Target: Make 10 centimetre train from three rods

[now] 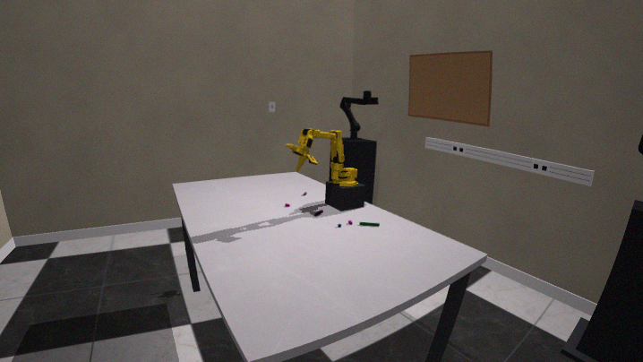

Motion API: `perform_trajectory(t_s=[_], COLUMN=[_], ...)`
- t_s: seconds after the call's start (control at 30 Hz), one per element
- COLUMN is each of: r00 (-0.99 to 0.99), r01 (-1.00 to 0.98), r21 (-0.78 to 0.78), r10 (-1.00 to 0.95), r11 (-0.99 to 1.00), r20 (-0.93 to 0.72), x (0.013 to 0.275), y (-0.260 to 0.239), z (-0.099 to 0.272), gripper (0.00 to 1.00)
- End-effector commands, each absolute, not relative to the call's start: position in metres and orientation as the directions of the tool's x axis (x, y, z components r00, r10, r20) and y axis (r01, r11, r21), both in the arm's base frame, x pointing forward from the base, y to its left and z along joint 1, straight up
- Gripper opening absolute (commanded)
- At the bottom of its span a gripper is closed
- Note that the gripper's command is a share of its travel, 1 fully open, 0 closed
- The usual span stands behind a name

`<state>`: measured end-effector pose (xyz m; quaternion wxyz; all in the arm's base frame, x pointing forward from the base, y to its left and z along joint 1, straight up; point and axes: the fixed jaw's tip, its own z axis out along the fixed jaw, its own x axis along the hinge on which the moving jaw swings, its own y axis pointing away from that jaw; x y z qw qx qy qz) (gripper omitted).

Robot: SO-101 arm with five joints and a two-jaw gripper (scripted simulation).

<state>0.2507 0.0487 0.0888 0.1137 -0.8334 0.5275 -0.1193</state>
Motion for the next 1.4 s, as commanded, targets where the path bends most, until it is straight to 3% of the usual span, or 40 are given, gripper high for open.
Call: perform_trajectory(t_s=[0.0,0.77,1.1,1.37], r00=[0.415,0.381,0.162,-0.181], r01=[-0.851,-0.867,-0.94,-0.95], r21=[-0.32,-0.317,-0.297,-0.264], r10=[-0.907,-0.922,-0.985,-0.983], r11=[-0.417,-0.384,-0.171,0.167], r20=[0.079,0.075,0.054,0.027], x=[0.251,0.248,0.227,0.182], y=[0.049,0.041,-0.004,-0.054], z=[0.09,0.092,0.099,0.104], gripper=[1.0,1.0,1.0,1.0])
